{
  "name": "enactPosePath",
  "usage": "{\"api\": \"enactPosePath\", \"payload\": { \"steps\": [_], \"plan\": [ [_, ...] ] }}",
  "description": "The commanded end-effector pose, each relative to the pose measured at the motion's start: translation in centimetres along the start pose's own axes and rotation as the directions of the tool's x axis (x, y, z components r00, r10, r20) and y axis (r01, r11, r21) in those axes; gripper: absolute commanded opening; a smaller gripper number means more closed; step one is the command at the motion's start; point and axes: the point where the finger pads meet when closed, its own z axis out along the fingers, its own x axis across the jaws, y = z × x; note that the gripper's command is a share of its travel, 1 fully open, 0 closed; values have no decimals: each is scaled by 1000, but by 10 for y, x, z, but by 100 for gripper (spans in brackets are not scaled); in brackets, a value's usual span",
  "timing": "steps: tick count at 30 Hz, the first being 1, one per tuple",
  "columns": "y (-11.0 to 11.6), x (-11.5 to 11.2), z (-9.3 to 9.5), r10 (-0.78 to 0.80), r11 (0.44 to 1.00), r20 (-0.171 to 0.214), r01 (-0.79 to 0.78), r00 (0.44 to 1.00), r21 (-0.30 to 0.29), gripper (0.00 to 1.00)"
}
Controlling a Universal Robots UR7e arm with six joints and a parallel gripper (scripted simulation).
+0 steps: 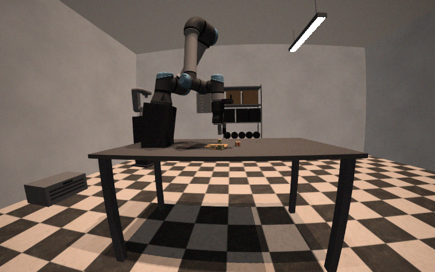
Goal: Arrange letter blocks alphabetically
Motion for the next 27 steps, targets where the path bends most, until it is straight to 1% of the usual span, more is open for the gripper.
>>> {"api": "enactPosePath", "payload": {
  "steps": [1, 5, 7, 10, 16, 22, 24, 27],
  "plan": [
    [-10, -12, 1, 139, 990, -1, -139, 990, -2, 100],
    [-16, -22, 1, 224, 975, -2, -224, 975, -2, 100],
    [-16, -22, 1, 224, 975, -2, -224, 975, -2, 100],
    [-22, -33, 2, 317, 949, -2, -317, 949, -1, 100],
    [-29, -49, 1, 434, 901, -2, -434, 901, -1, 100],
    [-35, -66, 1, 547, 837, -1, -547, 837, 0, 100],
    [-35, -66, 1, 547, 837, -1, -547, 837, 0, 100],
    [-39, -78, 0, 617, 787, -1, -617, 787, 0, 100]
  ]
}}
